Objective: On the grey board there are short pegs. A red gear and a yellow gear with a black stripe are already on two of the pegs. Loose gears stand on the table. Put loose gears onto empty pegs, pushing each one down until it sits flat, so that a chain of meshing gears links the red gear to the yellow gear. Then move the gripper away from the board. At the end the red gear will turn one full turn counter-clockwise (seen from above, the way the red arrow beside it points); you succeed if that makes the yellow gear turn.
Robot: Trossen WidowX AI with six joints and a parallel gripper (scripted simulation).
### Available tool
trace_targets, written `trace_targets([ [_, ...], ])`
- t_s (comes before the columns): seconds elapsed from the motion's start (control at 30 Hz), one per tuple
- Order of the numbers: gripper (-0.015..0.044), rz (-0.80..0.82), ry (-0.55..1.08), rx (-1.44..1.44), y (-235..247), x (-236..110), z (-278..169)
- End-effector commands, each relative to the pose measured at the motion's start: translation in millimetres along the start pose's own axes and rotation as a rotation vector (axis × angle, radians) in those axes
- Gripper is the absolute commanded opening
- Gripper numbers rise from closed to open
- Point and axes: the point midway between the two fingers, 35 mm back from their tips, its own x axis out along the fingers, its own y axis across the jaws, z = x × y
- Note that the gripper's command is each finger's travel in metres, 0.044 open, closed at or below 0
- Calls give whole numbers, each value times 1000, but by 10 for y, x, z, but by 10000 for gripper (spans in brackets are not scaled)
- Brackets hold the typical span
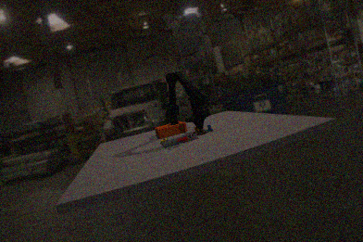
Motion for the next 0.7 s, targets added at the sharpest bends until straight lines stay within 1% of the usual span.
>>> trace_targets([
  [0.0,0,1,0,-3,0,-38,7],
  [0.67,0,1,-1,-3,-20,-628,50],
])
